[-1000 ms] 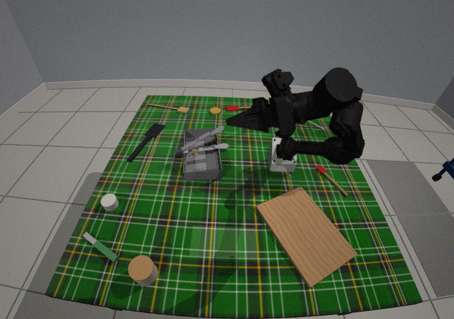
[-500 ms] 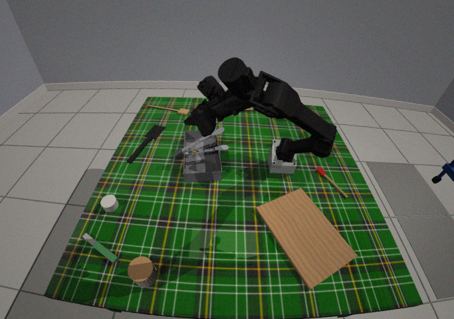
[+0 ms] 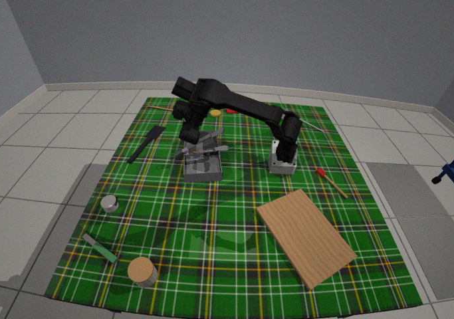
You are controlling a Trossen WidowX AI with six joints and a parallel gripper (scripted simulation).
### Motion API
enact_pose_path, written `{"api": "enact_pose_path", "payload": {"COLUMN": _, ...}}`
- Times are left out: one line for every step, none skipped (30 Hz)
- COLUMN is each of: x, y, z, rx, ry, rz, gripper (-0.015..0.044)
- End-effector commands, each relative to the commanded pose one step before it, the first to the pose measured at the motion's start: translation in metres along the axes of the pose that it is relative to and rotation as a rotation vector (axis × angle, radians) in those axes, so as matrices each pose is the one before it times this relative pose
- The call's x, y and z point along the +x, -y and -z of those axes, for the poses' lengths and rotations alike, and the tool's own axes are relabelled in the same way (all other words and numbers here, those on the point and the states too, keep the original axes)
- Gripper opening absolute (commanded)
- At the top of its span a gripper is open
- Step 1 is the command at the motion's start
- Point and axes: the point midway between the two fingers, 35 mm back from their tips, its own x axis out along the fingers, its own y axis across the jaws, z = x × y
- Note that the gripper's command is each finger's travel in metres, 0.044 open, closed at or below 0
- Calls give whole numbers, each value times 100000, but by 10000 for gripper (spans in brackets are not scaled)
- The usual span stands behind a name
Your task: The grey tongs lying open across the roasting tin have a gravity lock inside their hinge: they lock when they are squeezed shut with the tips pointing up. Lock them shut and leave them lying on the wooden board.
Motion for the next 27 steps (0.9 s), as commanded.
{"api": "enact_pose_path", "payload": {"x": 5086, "y": 3668, "z": 3484, "rx": -12983, "ry": -20875, "rz": -6238, "gripper": -150}}
{"api": "enact_pose_path", "payload": {"x": 952, "y": 556, "z": 597, "rx": -2560, "ry": -3580, "rz": -1767, "gripper": -150}}
{"api": "enact_pose_path", "payload": {"x": 949, "y": 530, "z": 612, "rx": -2571, "ry": -3496, "rz": -1991, "gripper": -150}}
{"api": "enact_pose_path", "payload": {"x": 941, "y": 501, "z": 622, "rx": -2572, "ry": -3385, "rz": -2204, "gripper": -150}}
{"api": "enact_pose_path", "payload": {"x": 936, "y": 475, "z": 634, "rx": -2580, "ry": -3269, "rz": -2418, "gripper": -150}}
{"api": "enact_pose_path", "payload": {"x": 909, "y": 437, "z": 628, "rx": -2532, "ry": -3070, "rz": -2571, "gripper": -150}}
{"api": "enact_pose_path", "payload": {"x": 658, "y": 302, "z": 461, "rx": -1848, "ry": -2149, "rz": -1995, "gripper": -150}}
{"api": "enact_pose_path", "payload": {"x": 421, "y": 187, "z": 297, "rx": -1189, "ry": -1338, "rz": -1334, "gripper": -150}}
{"api": "enact_pose_path", "payload": {"x": 149, "y": 65, "z": 105, "rx": -421, "ry": -466, "rz": -483, "gripper": -150}}
{"api": "enact_pose_path", "payload": {"x": 0, "y": 0, "z": 0, "rx": 0, "ry": 0, "rz": 0, "gripper": -150}}
{"api": "enact_pose_path", "payload": {"x": 0, "y": 0, "z": 0, "rx": 0, "ry": 0, "rz": 0, "gripper": -150}}
{"api": "enact_pose_path", "payload": {"x": 0, "y": 0, "z": 0, "rx": 0, "ry": 0, "rz": 0, "gripper": -150}}
{"api": "enact_pose_path", "payload": {"x": 0, "y": 0, "z": 0, "rx": 0, "ry": 0, "rz": 0, "gripper": -150}}
{"api": "enact_pose_path", "payload": {"x": 0, "y": 0, "z": 0, "rx": 0, "ry": 0, "rz": 0, "gripper": -150}}
{"api": "enact_pose_path", "payload": {"x": 0, "y": 0, "z": 0, "rx": 0, "ry": 0, "rz": 0, "gripper": -150}}
{"api": "enact_pose_path", "payload": {"x": 0, "y": 0, "z": 0, "rx": 0, "ry": 0, "rz": 0, "gripper": -150}}
{"api": "enact_pose_path", "payload": {"x": 0, "y": 0, "z": 0, "rx": 0, "ry": 0, "rz": 0, "gripper": -150}}
{"api": "enact_pose_path", "payload": {"x": 0, "y": 0, "z": 0, "rx": 0, "ry": 0, "rz": 0, "gripper": -150}}
{"api": "enact_pose_path", "payload": {"x": 0, "y": 0, "z": 0, "rx": 0, "ry": 0, "rz": 0, "gripper": -150}}
{"api": "enact_pose_path", "payload": {"x": 0, "y": 0, "z": 0, "rx": 0, "ry": 0, "rz": 0, "gripper": -150}}
{"api": "enact_pose_path", "payload": {"x": 27, "y": 2, "z": -2, "rx": 0, "ry": 0, "rz": 1, "gripper": -150}}
{"api": "enact_pose_path", "payload": {"x": 54, "y": 3, "z": -5, "rx": 0, "ry": 1, "rz": 2, "gripper": -150}}
{"api": "enact_pose_path", "payload": {"x": 80, "y": 4, "z": -7, "rx": 0, "ry": 1, "rz": 3, "gripper": -150}}
{"api": "enact_pose_path", "payload": {"x": 105, "y": 6, "z": -8, "rx": 0, "ry": 1, "rz": 4, "gripper": -150}}
{"api": "enact_pose_path", "payload": {"x": 131, "y": 7, "z": -10, "rx": -1, "ry": 2, "rz": 5, "gripper": -150}}
{"api": "enact_pose_path", "payload": {"x": 153, "y": 7, "z": -11, "rx": -1, "ry": 2, "rz": 5, "gripper": -150}}
{"api": "enact_pose_path", "payload": {"x": 163, "y": 7, "z": -11, "rx": -1, "ry": 2, "rz": 5, "gripper": -150}}
